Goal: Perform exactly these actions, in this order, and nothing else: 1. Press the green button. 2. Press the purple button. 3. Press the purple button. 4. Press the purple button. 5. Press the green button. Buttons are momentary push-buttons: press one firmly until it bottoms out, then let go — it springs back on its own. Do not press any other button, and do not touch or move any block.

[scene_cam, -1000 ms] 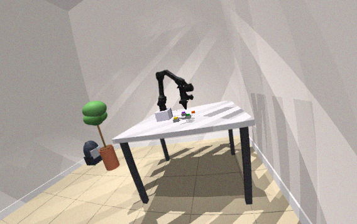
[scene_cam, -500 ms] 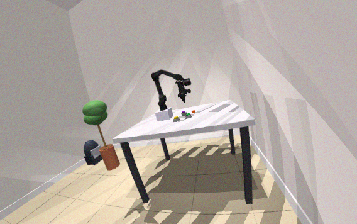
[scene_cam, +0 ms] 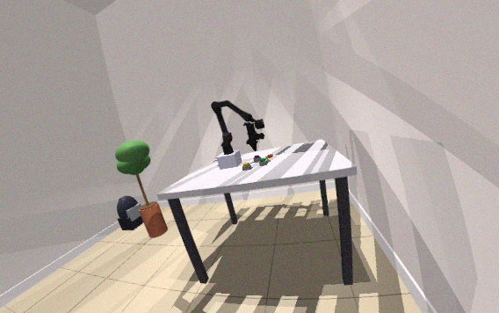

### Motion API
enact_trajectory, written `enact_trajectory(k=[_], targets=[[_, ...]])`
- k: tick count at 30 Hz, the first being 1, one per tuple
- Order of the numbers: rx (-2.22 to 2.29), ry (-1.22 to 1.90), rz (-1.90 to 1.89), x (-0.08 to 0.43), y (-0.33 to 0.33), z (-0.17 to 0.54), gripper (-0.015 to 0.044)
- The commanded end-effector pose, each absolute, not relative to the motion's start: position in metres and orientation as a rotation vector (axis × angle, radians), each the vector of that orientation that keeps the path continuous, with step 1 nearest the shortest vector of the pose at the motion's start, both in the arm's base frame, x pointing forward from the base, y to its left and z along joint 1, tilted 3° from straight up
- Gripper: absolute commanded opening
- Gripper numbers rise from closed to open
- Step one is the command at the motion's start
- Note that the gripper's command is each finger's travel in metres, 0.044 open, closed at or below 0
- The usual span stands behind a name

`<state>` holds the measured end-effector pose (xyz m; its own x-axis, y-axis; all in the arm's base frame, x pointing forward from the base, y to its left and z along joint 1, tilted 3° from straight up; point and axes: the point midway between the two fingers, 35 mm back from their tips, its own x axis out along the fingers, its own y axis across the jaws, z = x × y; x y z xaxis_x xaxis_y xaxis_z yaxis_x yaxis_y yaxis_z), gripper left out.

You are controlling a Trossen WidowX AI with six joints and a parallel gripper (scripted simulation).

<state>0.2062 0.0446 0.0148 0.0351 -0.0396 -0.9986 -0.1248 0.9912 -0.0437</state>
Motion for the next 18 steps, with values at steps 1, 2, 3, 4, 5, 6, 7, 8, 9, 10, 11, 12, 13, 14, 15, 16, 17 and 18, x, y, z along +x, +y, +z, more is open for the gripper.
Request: enact_trajectory(k=[1, 2, 3, 4, 5, 6, 7, 8, 9, 10, 11, 12, 13, 14, 15, 16, 17, 18], targets=[[-0.132, 1.532, 0.063, 0.205, 0.044, 0.005, 0.0020], [-0.132, 1.532, 0.063, 0.205, 0.044, 0.005, 0.0020], [-0.132, 1.532, 0.063, 0.205, 0.044, 0.004, 0.0020], [-0.132, 1.532, 0.063, 0.205, 0.043, 0.003, 0.0020], [-0.132, 1.532, 0.063, 0.205, 0.043, 0.001, 0.0020], [-0.132, 1.532, 0.063, 0.205, 0.043, 0.000, 0.0020], [-0.132, 1.532, 0.063, 0.206, 0.043, -0.002, 0.0020], [-0.132, 1.532, 0.063, 0.206, 0.043, -0.004, 0.0020], [-0.132, 1.532, 0.063, 0.206, 0.043, -0.005, 0.0020], [-0.132, 1.532, 0.063, 0.206, 0.043, -0.007, 0.0020], [-0.132, 1.532, 0.063, 0.206, 0.043, -0.008, 0.0020], [-0.132, 1.532, 0.063, 0.206, 0.043, -0.010, 0.0020], [-0.132, 1.532, 0.063, 0.206, 0.043, -0.012, 0.0020], [-0.132, 1.532, 0.063, 0.206, 0.043, -0.013, 0.0020], [-0.132, 1.532, 0.063, 0.206, 0.043, -0.015, 0.0020], [-0.132, 1.532, 0.063, 0.206, 0.043, -0.016, 0.0020], [-0.132, 1.532, 0.063, 0.206, 0.043, -0.018, 0.0020], [-0.132, 1.532, 0.063, 0.206, 0.043, -0.020, 0.0020]])
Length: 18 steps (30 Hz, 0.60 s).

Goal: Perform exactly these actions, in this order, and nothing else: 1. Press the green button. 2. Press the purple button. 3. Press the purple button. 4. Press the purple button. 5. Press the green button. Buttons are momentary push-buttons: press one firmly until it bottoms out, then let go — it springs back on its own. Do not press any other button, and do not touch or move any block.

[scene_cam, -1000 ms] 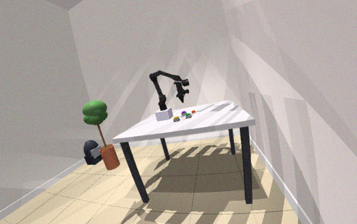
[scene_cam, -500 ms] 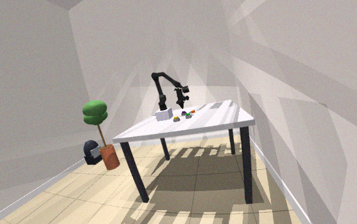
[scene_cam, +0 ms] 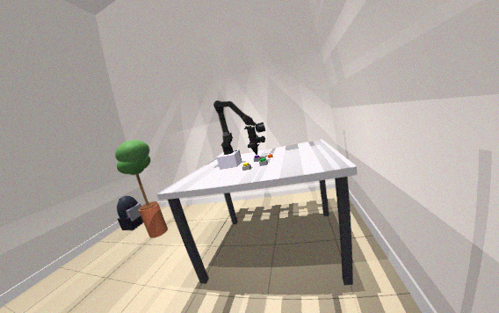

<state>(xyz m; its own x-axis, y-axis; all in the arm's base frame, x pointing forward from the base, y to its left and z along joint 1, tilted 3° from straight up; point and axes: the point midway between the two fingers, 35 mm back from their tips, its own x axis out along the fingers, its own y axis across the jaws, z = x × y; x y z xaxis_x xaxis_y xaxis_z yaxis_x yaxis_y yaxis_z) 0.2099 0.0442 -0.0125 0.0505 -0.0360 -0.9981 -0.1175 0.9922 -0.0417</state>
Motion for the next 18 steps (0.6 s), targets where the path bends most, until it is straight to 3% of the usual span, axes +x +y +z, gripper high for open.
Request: enact_trajectory(k=[1, 18], targets=[[-0.132, 1.532, 0.062, 0.2063, 0.0425, -0.0211, 0.0020], [-0.132, 1.532, 0.062, 0.2059, 0.0420, -0.0297, 0.0020]])
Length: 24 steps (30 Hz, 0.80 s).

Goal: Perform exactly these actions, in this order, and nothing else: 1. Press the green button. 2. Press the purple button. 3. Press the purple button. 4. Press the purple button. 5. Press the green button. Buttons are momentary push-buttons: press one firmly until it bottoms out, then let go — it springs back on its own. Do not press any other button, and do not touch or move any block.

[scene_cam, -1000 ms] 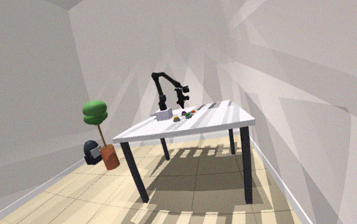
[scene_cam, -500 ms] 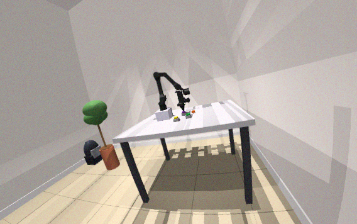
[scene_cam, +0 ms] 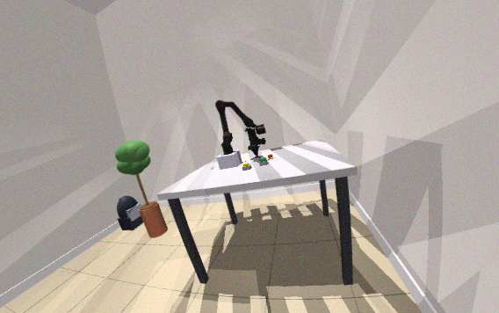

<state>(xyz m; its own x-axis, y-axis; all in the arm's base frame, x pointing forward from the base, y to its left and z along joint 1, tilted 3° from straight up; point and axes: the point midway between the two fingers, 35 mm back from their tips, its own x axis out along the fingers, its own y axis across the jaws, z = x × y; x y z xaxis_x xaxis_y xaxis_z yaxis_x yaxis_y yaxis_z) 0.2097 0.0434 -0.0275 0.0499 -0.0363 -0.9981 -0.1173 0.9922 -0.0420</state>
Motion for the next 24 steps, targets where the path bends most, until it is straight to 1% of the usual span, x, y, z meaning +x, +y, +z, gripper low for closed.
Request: enact_trajectory(k=[1, 7, 13, 24], targets=[[-0.132, 1.532, 0.062, 0.206, 0.042, -0.030, 0.0020], [-0.132, 1.532, 0.062, 0.206, 0.042, -0.030, 0.0020], [-0.132, 1.532, 0.063, 0.205, 0.044, 0.005, 0.0020], [-0.132, 1.532, 0.063, 0.206, 0.043, -0.005, 0.0020]])
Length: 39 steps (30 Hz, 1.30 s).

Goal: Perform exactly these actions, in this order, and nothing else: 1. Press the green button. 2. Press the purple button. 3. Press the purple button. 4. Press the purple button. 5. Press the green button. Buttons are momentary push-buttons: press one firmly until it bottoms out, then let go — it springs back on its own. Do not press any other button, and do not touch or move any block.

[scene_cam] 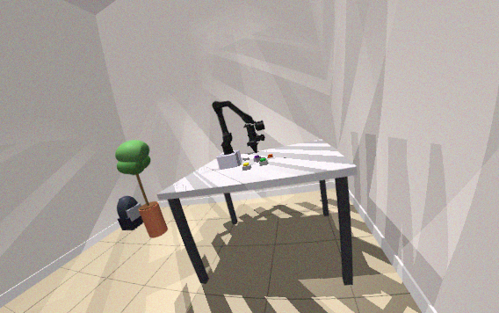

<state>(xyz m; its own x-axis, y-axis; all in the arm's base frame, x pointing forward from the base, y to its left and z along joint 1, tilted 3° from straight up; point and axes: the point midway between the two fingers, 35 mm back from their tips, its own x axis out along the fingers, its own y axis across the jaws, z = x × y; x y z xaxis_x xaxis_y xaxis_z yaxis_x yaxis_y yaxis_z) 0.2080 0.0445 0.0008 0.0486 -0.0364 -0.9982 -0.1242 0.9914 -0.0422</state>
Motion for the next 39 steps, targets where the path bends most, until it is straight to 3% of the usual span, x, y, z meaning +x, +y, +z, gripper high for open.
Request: enact_trajectory(k=[1, 34, 39], targets=[[-0.132, 1.532, 0.063, 0.206, 0.043, -0.007, 0.0020], [-0.132, 1.532, 0.062, 0.206, 0.042, -0.030, 0.0020], [-0.131, 1.532, 0.063, 0.205, 0.044, 0.003, 0.0020]])
